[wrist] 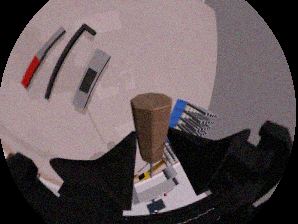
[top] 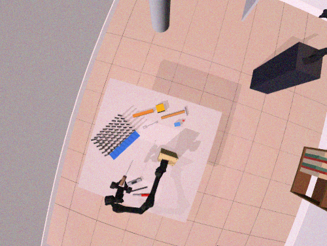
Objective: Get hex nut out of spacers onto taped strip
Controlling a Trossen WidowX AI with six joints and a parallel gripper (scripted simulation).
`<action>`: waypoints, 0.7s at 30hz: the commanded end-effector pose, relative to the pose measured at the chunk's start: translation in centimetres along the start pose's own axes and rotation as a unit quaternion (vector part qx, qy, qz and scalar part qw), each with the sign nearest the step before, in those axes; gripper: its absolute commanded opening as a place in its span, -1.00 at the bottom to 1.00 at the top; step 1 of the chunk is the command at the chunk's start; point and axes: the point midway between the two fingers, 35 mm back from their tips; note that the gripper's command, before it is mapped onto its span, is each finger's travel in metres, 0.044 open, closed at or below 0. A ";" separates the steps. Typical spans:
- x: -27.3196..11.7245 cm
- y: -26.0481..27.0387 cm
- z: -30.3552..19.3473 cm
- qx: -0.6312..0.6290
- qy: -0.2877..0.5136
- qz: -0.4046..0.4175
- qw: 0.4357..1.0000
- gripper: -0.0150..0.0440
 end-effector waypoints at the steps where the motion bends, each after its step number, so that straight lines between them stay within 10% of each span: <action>1: 0.4 -0.1 0.0 0.003 0.004 -0.003 1.000 -0.49; 21: 2.4 -0.1 0.7 0.002 0.004 -0.002 1.000 -0.49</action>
Point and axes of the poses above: the point midway between the two fingers, 35 mm back from their tips, its own x axis out along the fingers, its own y axis across the jaws, z = x × y, and after that the axes turned 12 degrees about -x, right-handed
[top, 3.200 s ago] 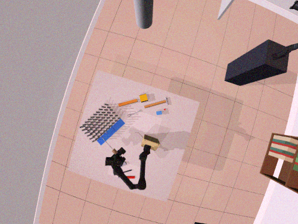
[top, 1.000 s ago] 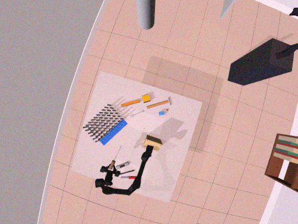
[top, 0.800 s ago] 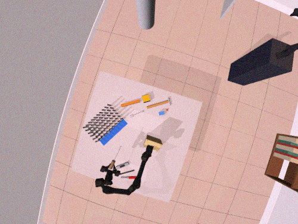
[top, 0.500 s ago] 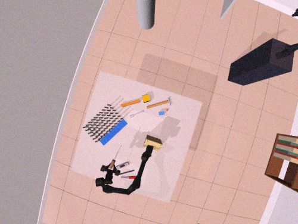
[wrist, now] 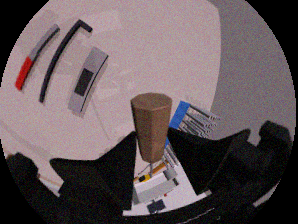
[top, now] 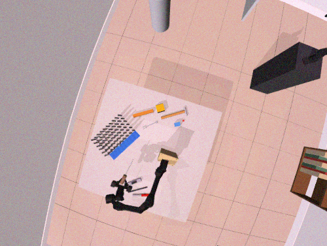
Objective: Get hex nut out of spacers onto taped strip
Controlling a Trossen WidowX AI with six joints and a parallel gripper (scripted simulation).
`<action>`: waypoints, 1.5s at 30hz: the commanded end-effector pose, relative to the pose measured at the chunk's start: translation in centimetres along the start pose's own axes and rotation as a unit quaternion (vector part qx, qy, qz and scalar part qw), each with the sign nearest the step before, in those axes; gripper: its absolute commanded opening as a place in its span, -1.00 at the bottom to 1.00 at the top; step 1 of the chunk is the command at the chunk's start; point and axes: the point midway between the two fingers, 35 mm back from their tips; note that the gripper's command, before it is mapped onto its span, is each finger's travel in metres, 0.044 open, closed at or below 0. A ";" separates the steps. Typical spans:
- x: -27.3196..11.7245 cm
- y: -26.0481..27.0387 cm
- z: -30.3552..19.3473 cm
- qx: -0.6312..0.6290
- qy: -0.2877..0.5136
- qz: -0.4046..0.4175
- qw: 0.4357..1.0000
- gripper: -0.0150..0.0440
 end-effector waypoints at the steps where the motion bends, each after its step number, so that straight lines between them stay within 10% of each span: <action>1: 0.4 -0.1 0.0 0.003 0.003 -0.003 1.000 -0.49; 45: 4.8 0.5 1.5 0.002 0.003 -0.003 1.000 -0.49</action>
Point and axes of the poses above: the point midway between the two fingers, 35 mm back from their tips, its own x axis out along the fingers, its own y axis across the jaws, z = x × y, and after that the axes turned 12 degrees about -x, right-handed
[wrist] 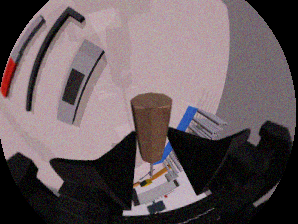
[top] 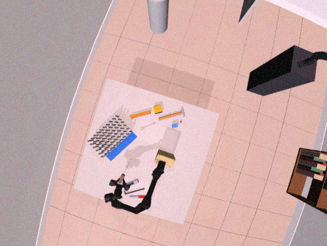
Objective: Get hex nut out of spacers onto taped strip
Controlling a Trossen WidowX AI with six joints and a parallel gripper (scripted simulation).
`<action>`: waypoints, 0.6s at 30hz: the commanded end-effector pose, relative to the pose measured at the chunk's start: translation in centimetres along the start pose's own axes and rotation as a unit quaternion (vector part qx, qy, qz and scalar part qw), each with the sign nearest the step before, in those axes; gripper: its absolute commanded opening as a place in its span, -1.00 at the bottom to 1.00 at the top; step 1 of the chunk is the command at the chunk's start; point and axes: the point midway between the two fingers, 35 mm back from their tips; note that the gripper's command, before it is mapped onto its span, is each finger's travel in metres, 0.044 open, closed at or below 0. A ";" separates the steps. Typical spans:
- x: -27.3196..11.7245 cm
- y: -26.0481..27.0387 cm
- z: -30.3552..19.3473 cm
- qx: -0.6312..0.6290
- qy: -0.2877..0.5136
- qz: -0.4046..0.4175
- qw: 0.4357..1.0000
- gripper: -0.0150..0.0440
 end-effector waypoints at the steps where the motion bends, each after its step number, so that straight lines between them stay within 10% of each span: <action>1: 0.4 0.0 0.0 0.003 0.003 -0.003 1.000 -0.49; 18: 2.1 0.4 0.6 0.003 0.002 -0.003 1.000 -0.49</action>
Point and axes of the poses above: the point midway between the two fingers, 35 mm back from their tips, its own x axis out along the fingers, its own y axis across the jaws, z = x × y, and after that the axes turned 12 degrees about -x, right-handed
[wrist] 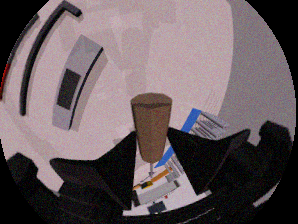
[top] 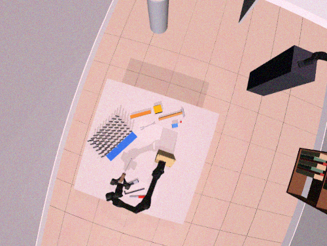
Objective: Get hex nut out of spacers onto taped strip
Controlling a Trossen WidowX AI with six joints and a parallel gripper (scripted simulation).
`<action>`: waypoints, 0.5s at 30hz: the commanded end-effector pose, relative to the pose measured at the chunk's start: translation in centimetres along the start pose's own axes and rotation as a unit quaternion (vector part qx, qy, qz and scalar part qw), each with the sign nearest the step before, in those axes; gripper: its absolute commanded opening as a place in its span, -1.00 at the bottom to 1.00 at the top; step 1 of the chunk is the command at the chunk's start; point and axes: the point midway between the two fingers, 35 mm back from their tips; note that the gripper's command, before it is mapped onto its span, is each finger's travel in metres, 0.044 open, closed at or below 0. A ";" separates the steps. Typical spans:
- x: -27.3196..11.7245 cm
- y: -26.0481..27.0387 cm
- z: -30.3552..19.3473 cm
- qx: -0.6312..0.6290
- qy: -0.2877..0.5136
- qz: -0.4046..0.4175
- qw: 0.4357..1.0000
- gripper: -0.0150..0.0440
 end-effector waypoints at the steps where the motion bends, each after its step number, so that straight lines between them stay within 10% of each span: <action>1: 0.4 0.0 0.0 0.003 0.003 -0.003 1.000 -0.49; 15: 1.8 0.5 0.5 0.003 0.002 -0.003 1.000 -0.49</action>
Point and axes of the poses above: the point midway between the two fingers, 35 mm back from their tips, its own x axis out along the fingers, its own y axis across the jaws, z = x × y, and after that the axes turned 12 degrees about -x, right-handed
